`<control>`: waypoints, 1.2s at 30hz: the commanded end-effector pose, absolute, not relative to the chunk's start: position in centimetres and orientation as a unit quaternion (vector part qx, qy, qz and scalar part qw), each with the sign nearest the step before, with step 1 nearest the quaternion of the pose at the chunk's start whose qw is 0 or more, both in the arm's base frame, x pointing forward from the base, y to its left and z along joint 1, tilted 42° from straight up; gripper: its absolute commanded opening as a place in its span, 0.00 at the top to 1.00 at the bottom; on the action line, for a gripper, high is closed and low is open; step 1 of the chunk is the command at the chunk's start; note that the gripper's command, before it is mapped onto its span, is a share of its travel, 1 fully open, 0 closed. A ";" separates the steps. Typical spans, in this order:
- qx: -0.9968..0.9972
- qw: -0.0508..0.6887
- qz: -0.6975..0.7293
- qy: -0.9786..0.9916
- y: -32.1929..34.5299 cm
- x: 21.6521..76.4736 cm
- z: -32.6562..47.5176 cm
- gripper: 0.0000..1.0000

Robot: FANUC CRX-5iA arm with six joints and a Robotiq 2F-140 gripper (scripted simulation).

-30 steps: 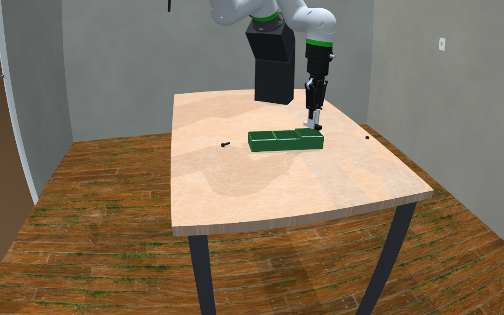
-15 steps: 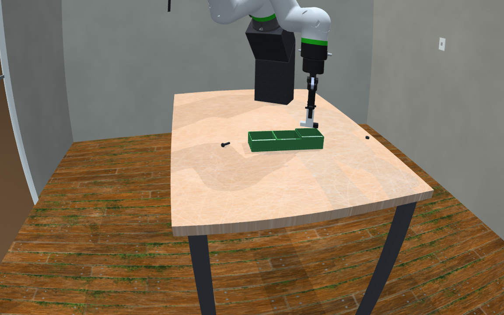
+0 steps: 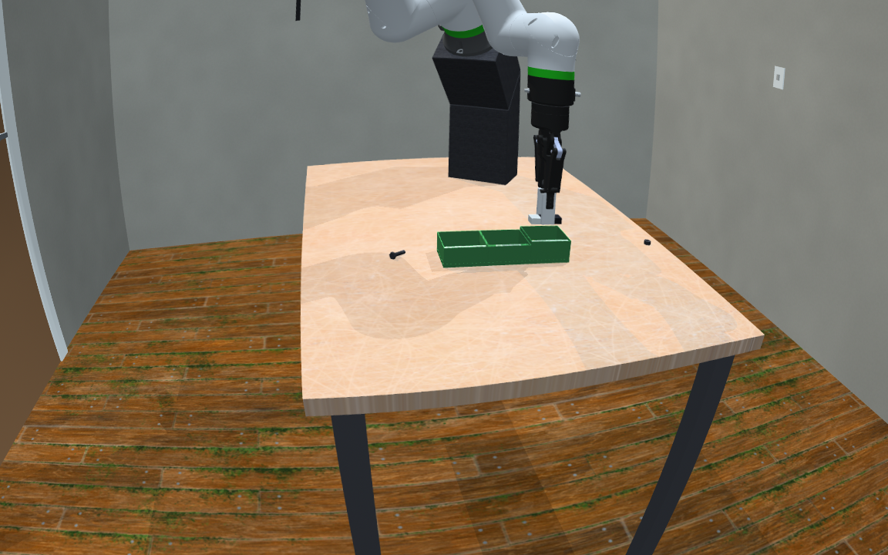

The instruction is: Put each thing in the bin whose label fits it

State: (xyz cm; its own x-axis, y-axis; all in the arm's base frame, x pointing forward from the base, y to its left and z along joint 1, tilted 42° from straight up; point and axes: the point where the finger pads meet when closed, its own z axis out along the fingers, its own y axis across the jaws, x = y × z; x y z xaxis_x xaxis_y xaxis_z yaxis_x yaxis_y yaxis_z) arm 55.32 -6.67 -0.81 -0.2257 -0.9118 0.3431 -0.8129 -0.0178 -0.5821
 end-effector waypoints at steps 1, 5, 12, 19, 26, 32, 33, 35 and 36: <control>-0.618 0.068 -0.355 0.698 -6.7 55.3 -0.8 0.80; -0.618 0.068 -0.355 0.698 -6.7 55.3 -0.8 0.80; -0.618 0.068 -0.355 0.698 -6.9 55.7 -1.2 0.80; -0.618 0.068 -0.355 0.698 -7.5 56.4 -2.2 0.80; -0.618 0.068 -0.355 0.698 -7.9 56.9 -3.0 0.80; -0.618 0.068 -0.355 0.698 -8.4 57.6 -3.8 0.80; -0.618 0.068 -0.355 0.698 -8.4 57.6 -3.8 0.80; -0.618 0.068 -0.355 0.698 -8.4 57.6 -3.8 0.80; -0.618 0.068 -0.355 0.698 -8.4 57.6 -3.8 0.80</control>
State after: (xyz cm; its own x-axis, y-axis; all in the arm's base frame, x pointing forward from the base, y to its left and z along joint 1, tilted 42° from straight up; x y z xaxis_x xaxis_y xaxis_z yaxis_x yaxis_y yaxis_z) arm 57.56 -8.38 -3.82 -0.2258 -0.9112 0.3446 -0.8151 -0.0171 -0.5791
